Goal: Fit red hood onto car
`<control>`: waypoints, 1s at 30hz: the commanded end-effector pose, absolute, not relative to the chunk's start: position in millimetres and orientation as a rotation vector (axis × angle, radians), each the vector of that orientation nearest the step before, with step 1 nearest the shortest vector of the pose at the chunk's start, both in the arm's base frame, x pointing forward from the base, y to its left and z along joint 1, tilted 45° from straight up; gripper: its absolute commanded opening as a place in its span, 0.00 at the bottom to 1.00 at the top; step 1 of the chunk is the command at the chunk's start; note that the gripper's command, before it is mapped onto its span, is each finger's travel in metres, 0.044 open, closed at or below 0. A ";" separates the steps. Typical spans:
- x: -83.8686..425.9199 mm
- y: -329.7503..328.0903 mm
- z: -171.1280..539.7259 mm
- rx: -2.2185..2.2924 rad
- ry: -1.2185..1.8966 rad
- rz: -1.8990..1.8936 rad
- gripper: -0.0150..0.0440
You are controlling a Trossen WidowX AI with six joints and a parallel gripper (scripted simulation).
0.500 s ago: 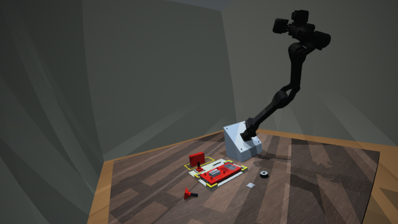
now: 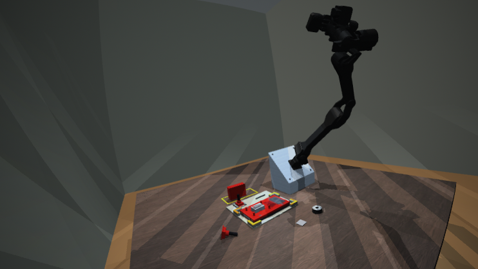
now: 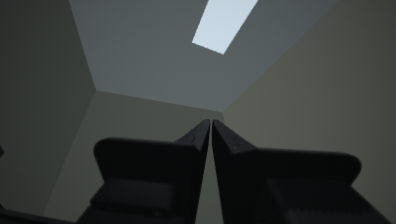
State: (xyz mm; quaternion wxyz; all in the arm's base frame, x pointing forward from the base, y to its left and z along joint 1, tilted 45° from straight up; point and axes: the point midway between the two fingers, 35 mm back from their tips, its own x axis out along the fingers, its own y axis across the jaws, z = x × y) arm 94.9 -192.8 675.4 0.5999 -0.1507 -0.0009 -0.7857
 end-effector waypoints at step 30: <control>456.0 -236.1 403.7 0.271 0.047 -0.855 0.25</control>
